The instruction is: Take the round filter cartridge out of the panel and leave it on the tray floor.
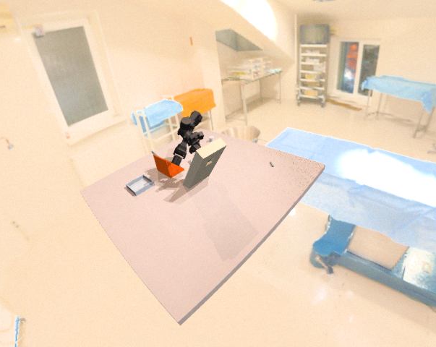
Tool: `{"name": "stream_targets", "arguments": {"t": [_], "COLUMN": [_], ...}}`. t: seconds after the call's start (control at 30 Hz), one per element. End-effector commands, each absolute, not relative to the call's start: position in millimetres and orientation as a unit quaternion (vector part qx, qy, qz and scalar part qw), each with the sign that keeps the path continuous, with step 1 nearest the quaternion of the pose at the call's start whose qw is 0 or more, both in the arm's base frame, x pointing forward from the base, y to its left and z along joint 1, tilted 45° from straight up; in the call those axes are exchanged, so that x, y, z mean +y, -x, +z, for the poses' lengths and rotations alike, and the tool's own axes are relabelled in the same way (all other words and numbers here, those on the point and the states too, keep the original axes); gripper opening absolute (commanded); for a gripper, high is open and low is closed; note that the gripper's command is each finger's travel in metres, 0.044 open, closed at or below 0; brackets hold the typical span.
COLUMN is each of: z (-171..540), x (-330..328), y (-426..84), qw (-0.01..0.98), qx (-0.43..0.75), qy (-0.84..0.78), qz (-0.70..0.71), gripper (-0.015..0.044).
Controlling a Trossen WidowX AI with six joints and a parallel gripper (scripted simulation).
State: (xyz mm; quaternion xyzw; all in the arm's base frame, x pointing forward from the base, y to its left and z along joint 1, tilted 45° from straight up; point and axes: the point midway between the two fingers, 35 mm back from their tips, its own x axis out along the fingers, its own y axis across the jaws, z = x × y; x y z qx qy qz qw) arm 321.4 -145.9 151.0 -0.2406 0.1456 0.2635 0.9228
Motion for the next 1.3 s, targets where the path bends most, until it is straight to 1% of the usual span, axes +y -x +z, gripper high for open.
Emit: {"name": "stream_targets", "arguments": {"t": [0.0, 1.27], "z": [150.5, 146.4], "x": [-146.2, -141.8], "y": [-321.7, -331.2], "qw": [0.923, 0.923], "qx": [0.148, 0.147], "qy": [0.238, 0.239], "qz": [0.262, 0.262], "gripper": [0.0092, 0.0092]}}
